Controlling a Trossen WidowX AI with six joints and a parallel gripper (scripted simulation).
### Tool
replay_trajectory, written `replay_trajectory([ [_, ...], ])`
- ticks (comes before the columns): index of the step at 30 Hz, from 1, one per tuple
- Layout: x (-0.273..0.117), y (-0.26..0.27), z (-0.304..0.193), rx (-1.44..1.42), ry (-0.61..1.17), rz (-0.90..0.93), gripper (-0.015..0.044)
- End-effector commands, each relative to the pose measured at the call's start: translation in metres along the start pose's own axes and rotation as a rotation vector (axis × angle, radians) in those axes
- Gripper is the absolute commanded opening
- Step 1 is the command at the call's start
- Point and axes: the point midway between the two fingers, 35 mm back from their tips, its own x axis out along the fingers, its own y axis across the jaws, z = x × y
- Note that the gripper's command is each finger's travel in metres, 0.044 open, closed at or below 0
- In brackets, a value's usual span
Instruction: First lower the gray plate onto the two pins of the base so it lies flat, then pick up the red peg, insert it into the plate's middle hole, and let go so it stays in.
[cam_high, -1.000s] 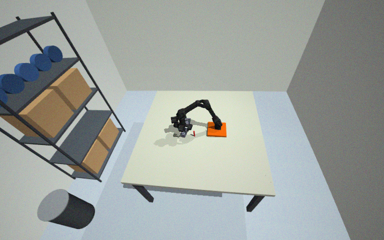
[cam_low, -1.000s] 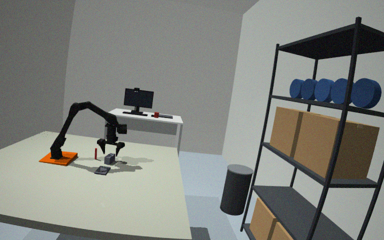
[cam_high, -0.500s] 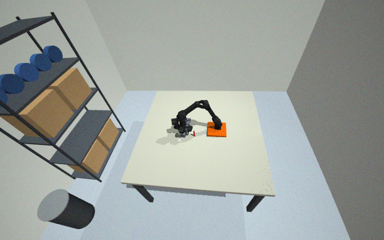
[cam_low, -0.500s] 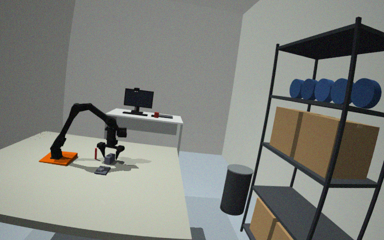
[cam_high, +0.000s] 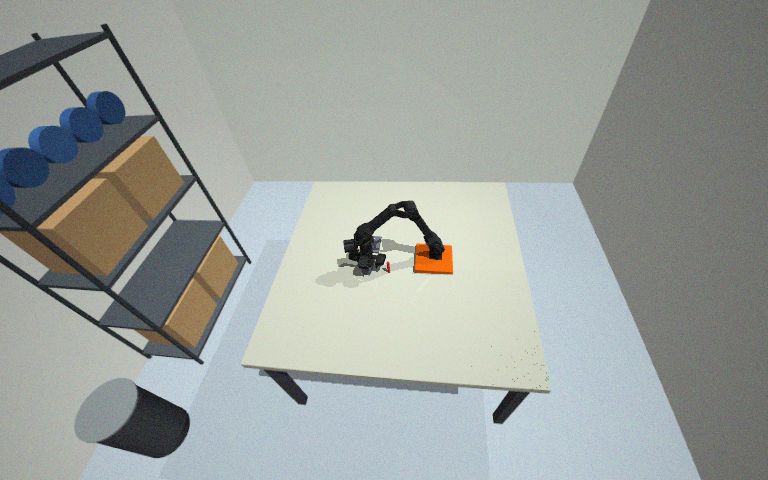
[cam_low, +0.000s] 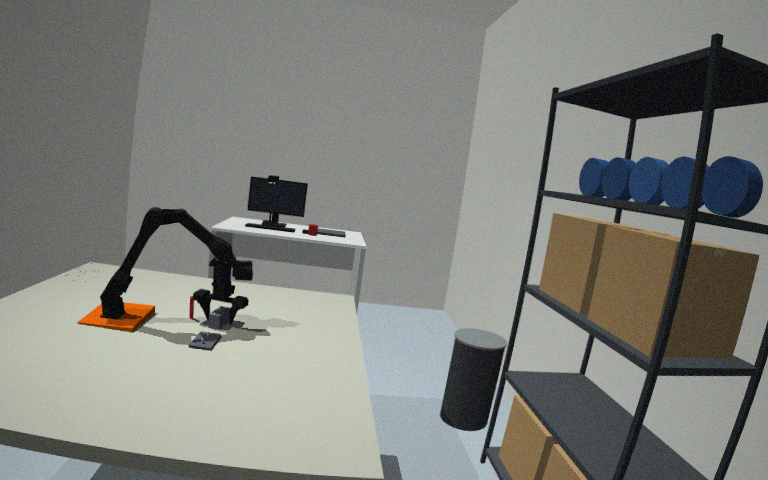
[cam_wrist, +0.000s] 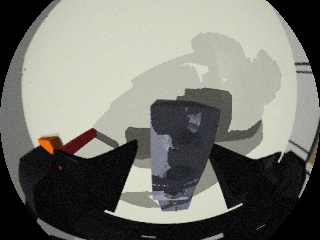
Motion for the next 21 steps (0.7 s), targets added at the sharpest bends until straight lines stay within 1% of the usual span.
replay_trajectory([
  [1, 0.0029, 0.0003, 0.0002, -0.005, 0.0, 0.005, 0.0282],
  [7, 0.0029, 0.0003, 0.0002, -0.005, 0.0, 0.005, 0.0125],
  [21, 0.0029, 0.0003, 0.0002, -0.005, 0.0, 0.005, 0.0032],
])
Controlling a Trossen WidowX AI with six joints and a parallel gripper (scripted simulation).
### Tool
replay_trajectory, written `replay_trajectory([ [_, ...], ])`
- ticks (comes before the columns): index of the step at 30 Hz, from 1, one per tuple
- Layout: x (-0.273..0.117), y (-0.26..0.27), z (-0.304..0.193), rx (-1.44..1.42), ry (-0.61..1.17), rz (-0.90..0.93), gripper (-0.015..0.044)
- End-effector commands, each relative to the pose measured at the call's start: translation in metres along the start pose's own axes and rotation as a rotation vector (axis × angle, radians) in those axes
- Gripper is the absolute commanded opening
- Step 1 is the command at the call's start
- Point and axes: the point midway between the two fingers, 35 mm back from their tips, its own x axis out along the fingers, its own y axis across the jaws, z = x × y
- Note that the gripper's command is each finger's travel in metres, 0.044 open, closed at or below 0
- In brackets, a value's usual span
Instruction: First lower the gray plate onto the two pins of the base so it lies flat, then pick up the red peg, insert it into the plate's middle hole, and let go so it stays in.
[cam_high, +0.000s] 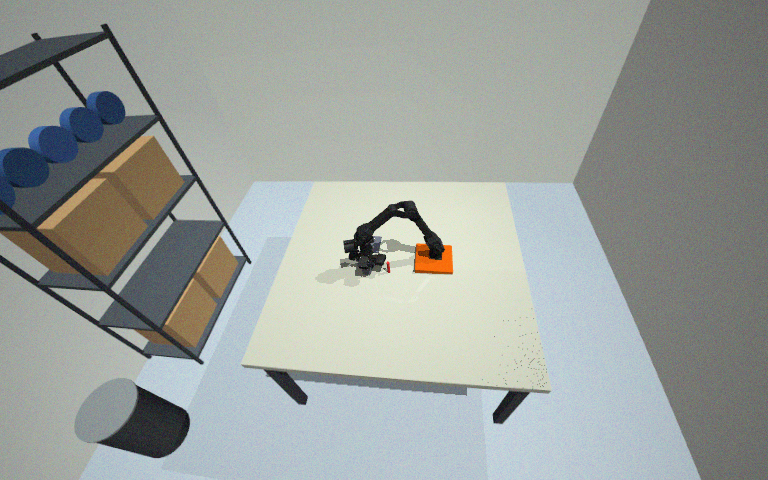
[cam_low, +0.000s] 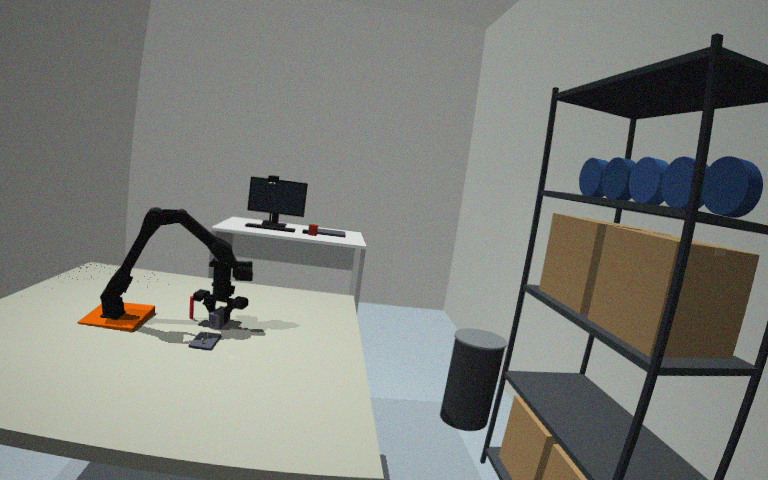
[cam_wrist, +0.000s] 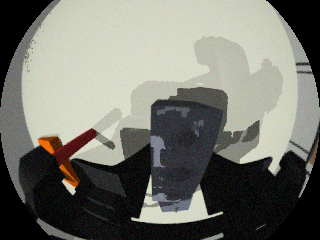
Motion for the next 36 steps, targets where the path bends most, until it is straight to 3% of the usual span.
replay_trajectory([
  [1, 0.001, 0.0, 0.0, -0.004, -0.001, 0.002, 0.0025],
  [2, 0.001, 0.0, 0.0, -0.004, -0.001, 0.002, 0.0],
  [36, -0.101, -0.001, -0.003, -0.004, -0.001, 0.002, 0.0],
])
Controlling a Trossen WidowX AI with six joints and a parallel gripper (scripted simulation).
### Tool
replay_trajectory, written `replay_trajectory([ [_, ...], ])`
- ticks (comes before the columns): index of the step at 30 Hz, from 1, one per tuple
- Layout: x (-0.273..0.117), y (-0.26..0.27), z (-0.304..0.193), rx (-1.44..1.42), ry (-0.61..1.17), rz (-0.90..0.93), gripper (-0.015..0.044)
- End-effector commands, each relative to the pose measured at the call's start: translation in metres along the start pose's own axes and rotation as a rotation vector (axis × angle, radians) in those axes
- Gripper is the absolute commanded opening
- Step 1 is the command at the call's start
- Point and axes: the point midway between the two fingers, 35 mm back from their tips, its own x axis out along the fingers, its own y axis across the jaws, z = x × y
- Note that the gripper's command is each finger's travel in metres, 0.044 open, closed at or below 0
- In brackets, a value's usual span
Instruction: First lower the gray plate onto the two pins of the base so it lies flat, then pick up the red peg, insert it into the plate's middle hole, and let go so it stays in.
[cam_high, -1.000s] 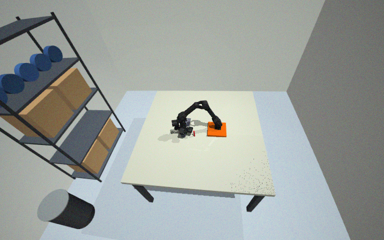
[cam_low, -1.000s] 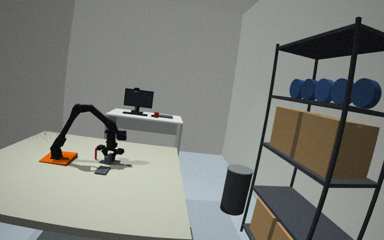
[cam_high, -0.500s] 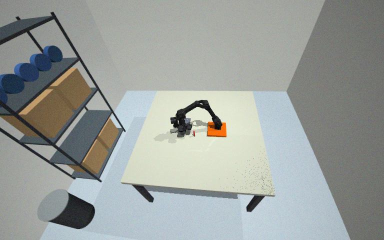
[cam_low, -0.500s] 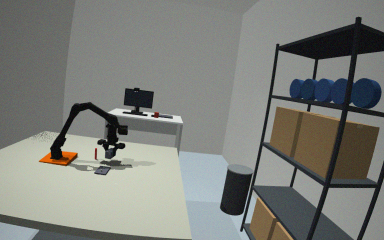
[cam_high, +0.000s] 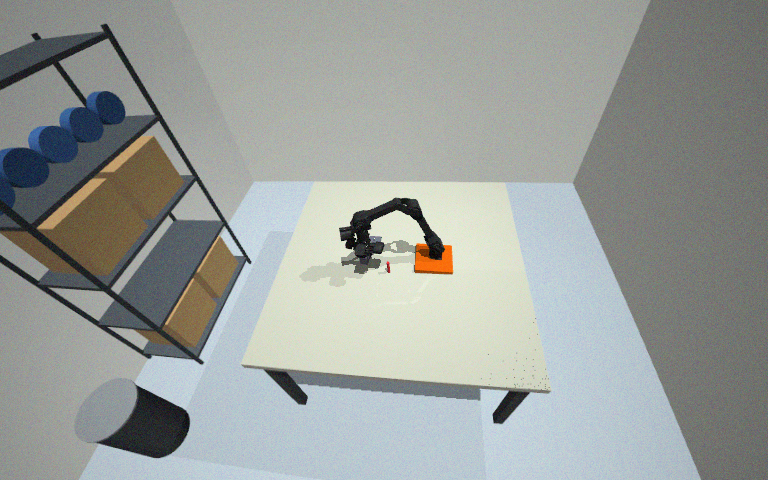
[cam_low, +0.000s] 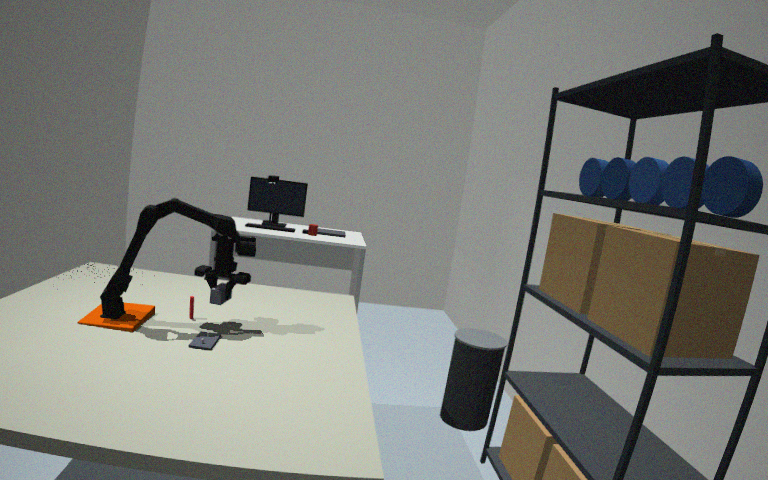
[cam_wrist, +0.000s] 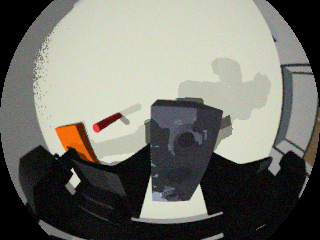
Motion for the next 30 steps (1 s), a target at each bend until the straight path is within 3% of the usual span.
replay_trajectory([
  [1, -0.016, 0.002, -0.001, 0.004, -0.007, -0.009, 0.0],
  [12, -0.046, 0.008, -0.005, 0.004, -0.007, -0.009, 0.0],
  [30, -0.023, -0.01, -0.048, -0.039, -0.004, -0.011, 0.0],
])
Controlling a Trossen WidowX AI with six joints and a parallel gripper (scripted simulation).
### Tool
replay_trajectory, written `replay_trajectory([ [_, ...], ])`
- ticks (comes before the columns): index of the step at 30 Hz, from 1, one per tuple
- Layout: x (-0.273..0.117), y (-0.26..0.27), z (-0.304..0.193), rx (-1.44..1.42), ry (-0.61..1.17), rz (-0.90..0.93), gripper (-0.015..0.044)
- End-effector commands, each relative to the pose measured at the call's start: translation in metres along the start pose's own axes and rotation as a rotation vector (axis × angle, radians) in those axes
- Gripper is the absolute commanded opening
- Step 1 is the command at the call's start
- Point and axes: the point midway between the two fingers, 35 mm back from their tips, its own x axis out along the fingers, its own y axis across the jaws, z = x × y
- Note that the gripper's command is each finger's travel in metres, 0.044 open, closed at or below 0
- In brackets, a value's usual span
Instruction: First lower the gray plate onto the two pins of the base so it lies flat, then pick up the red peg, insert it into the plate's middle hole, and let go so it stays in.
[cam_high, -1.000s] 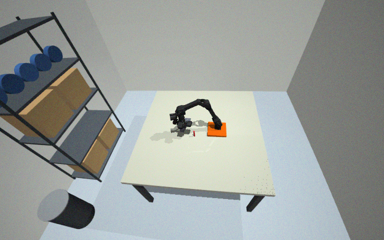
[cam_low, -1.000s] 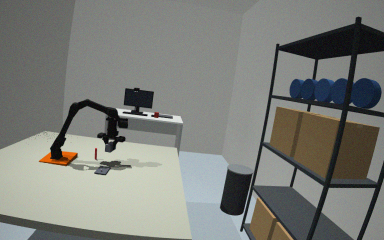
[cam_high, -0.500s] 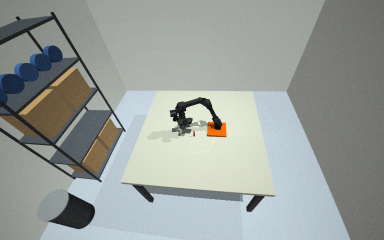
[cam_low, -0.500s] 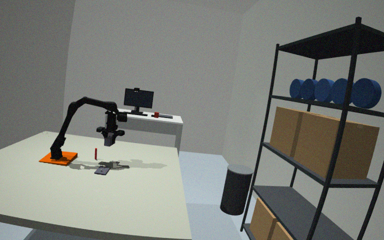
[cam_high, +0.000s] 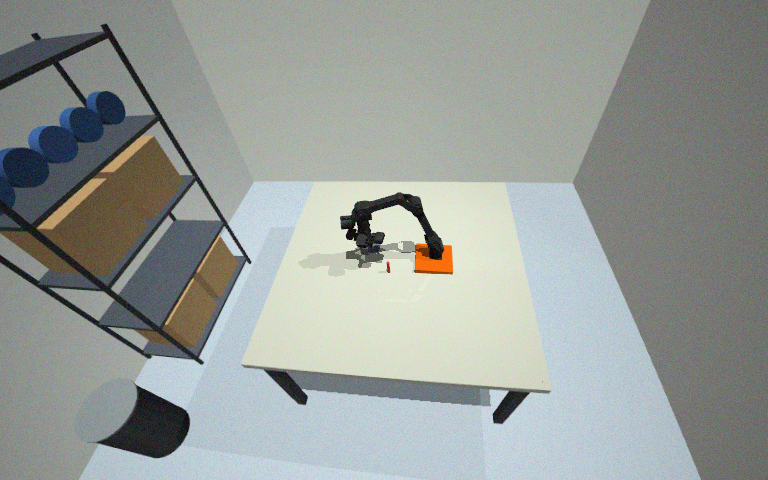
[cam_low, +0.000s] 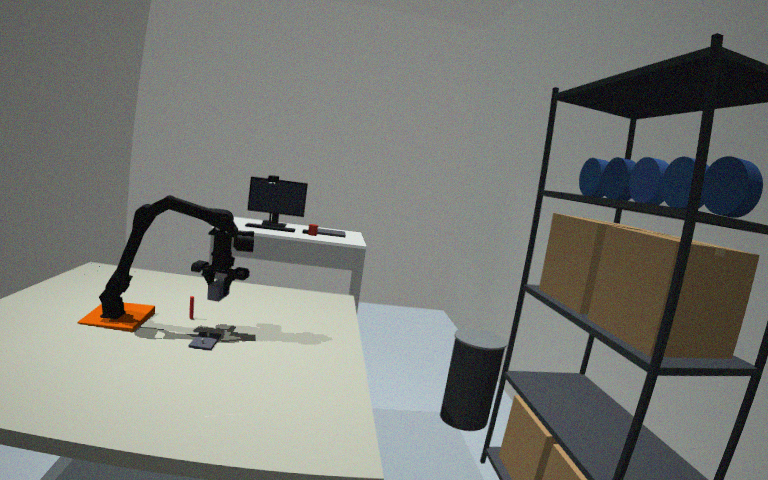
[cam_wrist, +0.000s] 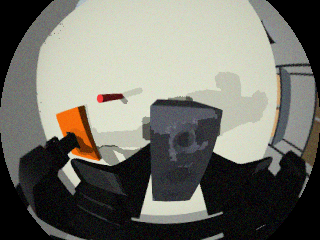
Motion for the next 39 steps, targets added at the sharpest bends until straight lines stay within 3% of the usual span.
replay_trajectory([
  [1, 0.004, -0.003, -0.011, -0.012, 0.001, -0.007, 0.0],
  [39, 0.059, -0.011, -0.121, -0.115, 0.013, -0.006, 0.0],
])
